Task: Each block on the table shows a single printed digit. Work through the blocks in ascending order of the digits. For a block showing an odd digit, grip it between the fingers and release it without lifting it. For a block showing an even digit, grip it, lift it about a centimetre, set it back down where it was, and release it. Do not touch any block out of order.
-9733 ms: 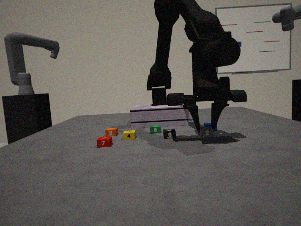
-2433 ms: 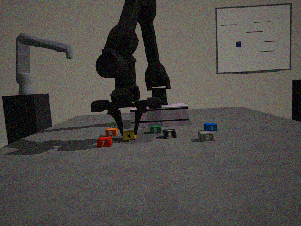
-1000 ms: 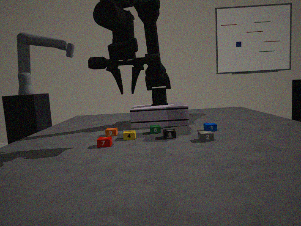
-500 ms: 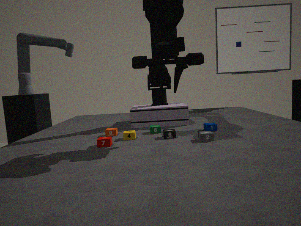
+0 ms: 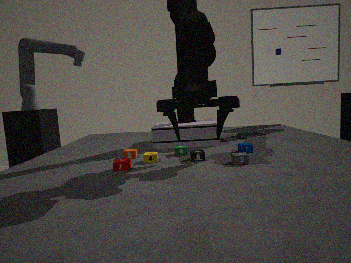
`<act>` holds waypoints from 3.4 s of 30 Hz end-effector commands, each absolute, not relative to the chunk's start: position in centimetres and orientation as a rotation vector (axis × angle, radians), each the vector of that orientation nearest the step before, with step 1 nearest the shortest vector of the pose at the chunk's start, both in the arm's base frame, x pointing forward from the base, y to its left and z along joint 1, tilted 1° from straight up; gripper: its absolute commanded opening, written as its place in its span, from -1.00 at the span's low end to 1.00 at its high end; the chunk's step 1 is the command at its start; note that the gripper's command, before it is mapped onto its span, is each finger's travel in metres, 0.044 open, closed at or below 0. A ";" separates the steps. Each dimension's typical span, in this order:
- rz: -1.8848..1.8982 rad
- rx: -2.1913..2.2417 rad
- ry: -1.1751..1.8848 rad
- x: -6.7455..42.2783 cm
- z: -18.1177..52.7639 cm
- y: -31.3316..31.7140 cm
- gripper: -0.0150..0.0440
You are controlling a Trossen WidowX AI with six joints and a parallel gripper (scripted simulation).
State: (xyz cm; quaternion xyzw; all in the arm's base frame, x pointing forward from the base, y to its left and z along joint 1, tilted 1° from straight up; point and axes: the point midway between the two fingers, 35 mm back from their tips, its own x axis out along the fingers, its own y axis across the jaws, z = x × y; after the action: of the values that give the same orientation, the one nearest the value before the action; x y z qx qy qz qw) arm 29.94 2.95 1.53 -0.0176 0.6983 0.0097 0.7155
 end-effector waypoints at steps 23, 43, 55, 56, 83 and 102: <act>0.015 -0.037 1.562 29.7 -2.1 2.9 0.51; 0.015 -0.037 1.562 29.7 -2.1 2.9 -0.08; 0.015 -0.037 1.562 29.7 -2.1 2.9 -0.08; 0.015 -0.037 1.562 29.7 -2.1 2.9 -0.08; 0.015 -0.037 1.562 29.7 -0.6 2.9 -0.08; 0.015 -0.037 1.562 29.7 -2.1 2.9 -0.08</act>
State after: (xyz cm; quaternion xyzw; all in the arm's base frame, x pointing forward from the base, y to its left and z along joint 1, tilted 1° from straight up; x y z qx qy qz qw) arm 29.94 2.92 -1.41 -0.0170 0.6983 0.0093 0.7155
